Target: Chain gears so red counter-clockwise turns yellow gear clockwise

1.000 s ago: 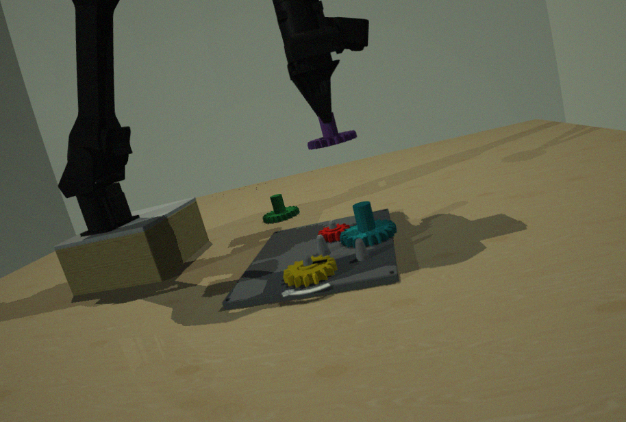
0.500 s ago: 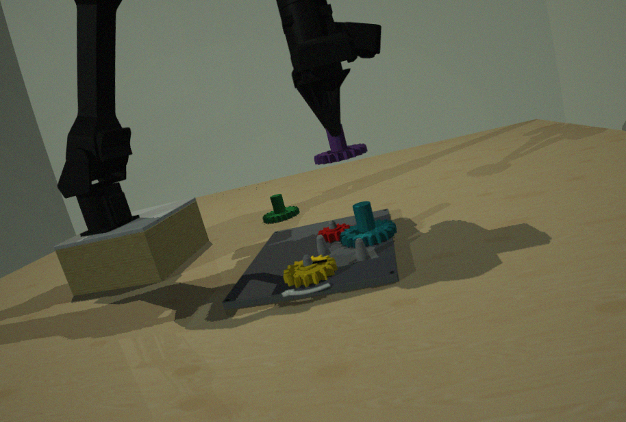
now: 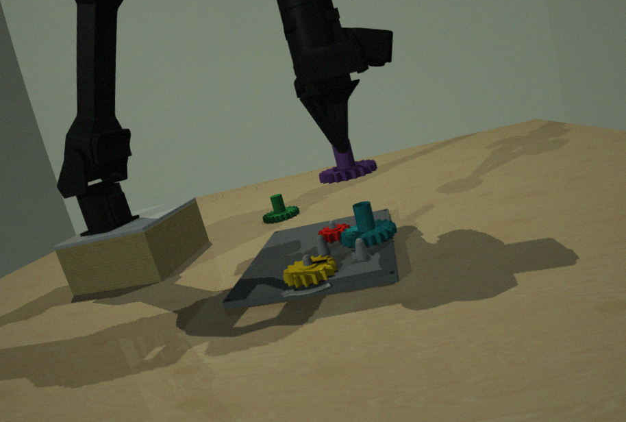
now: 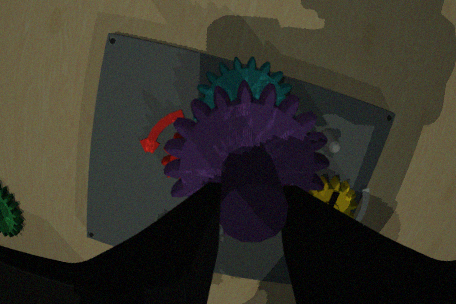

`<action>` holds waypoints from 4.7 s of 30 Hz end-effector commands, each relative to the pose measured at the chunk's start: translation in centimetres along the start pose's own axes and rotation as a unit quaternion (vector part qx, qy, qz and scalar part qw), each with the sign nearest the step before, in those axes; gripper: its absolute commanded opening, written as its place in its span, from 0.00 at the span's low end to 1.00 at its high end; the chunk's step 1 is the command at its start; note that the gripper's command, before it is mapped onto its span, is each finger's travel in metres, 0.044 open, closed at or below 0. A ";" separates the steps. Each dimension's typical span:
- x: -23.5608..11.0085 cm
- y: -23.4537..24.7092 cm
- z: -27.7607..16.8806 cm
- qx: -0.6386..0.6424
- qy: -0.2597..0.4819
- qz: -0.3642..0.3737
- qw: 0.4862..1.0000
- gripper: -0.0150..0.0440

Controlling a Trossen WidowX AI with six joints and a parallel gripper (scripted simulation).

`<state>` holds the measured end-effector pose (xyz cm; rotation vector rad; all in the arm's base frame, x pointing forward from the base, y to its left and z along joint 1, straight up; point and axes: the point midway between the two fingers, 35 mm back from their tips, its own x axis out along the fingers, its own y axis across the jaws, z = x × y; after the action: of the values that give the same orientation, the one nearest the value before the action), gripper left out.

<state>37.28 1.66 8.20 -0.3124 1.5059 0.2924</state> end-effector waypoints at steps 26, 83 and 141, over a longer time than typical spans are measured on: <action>2.4 -6.1 -1.2 -0.010 0.001 -0.002 1.000 0.25; 4.1 -6.2 -1.2 -0.558 0.002 -0.001 0.830 0.25; 7.1 -6.1 -1.2 -0.519 0.002 -0.001 0.855 0.25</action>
<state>38.83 -4.55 1.37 -1.2012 1.2037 1.1385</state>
